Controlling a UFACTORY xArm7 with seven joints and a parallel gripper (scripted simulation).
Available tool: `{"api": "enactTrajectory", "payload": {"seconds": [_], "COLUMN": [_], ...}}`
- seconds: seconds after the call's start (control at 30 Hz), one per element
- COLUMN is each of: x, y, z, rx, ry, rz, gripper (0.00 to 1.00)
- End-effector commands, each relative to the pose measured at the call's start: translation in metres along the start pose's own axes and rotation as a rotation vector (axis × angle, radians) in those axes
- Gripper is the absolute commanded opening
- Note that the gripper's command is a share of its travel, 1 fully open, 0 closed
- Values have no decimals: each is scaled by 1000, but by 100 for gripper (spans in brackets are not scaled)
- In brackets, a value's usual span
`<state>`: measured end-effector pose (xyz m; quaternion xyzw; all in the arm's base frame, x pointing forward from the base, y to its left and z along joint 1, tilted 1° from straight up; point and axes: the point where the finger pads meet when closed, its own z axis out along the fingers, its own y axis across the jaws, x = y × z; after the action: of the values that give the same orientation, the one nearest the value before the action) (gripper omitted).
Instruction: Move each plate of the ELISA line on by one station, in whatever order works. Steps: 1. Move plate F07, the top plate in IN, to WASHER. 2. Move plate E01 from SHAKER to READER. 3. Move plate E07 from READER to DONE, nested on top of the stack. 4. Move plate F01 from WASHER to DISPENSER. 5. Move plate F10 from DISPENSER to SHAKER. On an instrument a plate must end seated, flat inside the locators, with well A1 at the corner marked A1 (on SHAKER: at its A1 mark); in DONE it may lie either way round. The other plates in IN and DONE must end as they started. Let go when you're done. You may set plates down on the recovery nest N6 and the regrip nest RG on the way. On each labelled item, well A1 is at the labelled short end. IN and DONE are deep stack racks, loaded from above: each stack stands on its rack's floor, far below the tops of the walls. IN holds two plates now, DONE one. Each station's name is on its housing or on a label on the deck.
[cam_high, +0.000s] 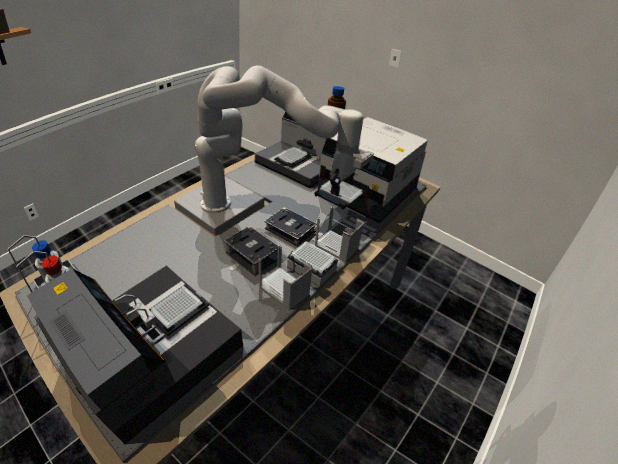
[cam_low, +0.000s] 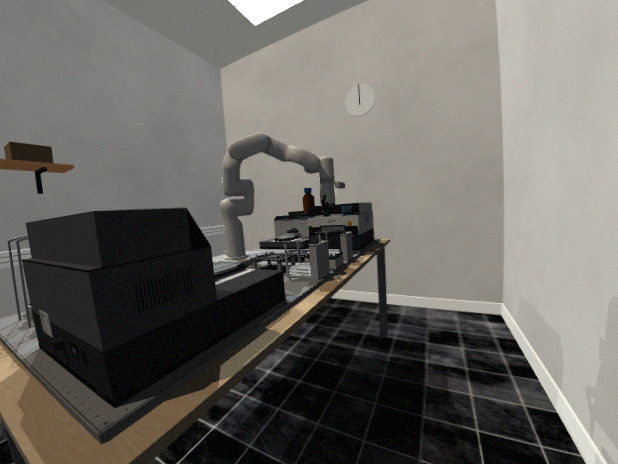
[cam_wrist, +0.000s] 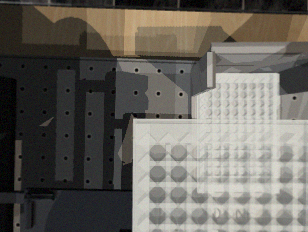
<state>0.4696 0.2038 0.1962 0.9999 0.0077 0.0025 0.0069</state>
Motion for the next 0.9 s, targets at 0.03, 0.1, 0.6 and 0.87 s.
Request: {"api": "enactTrajectory", "payload": {"seconds": [0.03,0.1,0.6,0.87], "x": [10,13,40,46], "y": [10,13,47,55], "z": [-2,-2,-2,-2], "rx": [1,1,1,1], "ry": [4,4,4,4], "rz": [-2,-12,-12,-12], "gripper": [0,0,0,0]}}
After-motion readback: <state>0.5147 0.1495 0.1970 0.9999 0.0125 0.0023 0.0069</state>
